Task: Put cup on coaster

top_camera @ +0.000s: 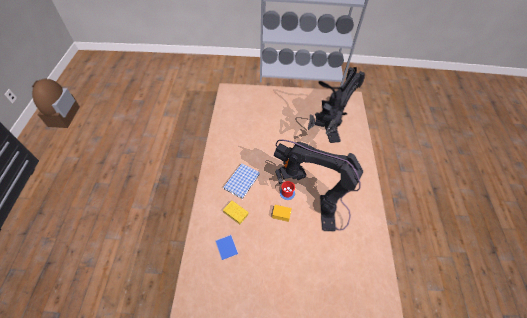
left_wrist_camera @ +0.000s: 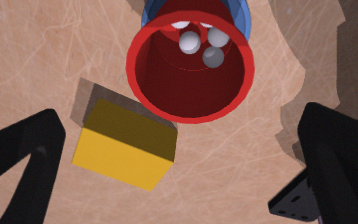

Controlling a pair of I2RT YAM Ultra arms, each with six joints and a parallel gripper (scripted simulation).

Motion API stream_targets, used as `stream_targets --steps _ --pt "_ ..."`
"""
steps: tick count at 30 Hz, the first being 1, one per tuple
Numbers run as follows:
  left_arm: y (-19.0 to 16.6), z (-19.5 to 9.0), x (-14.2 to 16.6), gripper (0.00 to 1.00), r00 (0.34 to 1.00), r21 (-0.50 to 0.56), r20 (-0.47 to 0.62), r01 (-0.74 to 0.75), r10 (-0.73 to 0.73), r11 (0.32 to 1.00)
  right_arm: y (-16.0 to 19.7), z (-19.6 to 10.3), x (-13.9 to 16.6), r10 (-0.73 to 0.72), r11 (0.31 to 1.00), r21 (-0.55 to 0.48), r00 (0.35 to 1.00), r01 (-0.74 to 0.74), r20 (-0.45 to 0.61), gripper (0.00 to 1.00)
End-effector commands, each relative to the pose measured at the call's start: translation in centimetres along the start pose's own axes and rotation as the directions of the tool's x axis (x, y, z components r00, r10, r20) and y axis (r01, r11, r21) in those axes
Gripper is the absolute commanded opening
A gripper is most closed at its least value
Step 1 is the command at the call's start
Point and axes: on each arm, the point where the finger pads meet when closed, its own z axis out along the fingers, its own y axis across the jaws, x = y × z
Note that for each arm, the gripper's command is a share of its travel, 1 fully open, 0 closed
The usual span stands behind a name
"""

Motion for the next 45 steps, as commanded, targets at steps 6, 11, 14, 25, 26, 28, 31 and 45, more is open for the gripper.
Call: stream_targets --steps 6,11,14,25,26,28,31,45 --pt "0.3 -1.5 -0.6 1.00 0.924 -0.017 0.249 0.305 -0.292 0.952 -5.3 0.7 -4.4 -0.100 0.975 0.201 0.995 0.094 0.020 1.00" --pt "0.4 -2.0 -0.1 1.00 0.815 -0.004 0.382 0.472 -0.435 0.881 -10.2 0.6 -8.2 -0.160 0.920 0.365 0.987 0.141 0.023 1.00" --pt "0.3 -2.2 0.0 1.00 0.765 0.007 0.430 0.528 -0.479 0.849 -12.3 0.3 -9.8 -0.183 0.889 0.430 0.983 0.158 0.019 1.00" --pt "0.2 -2.6 1.0 1.00 0.530 0.060 0.592 0.722 -0.606 0.689 -22.0 -3.8 -16.9 -0.267 0.682 0.702 0.963 0.208 -0.026 1.00" --pt "0.2 -2.6 1.1 1.00 0.521 0.063 0.598 0.726 -0.608 0.684 -22.7 -4.2 -17.4 -0.271 0.666 0.716 0.962 0.209 -0.029 1.00" --pt "0.0 -2.6 1.1 1.00 0.509 0.068 0.609 0.731 -0.609 0.679 -23.9 -5.1 -18.3 -0.278 0.631 0.746 0.960 0.210 -0.035 1.00" --pt "-0.2 -2.5 1.1 1.00 0.515 0.064 0.612 0.724 -0.600 0.686 -24.7 -5.7 -19.0 -0.283 0.609 0.765 0.959 0.210 -0.038 1.00" --pt "-0.3 -2.5 1.2 1.00 0.519 0.069 0.603 0.722 -0.606 0.688 -25.2 -6.2 -19.7 -0.286 0.594 0.780 0.958 0.198 -0.026 1.00"
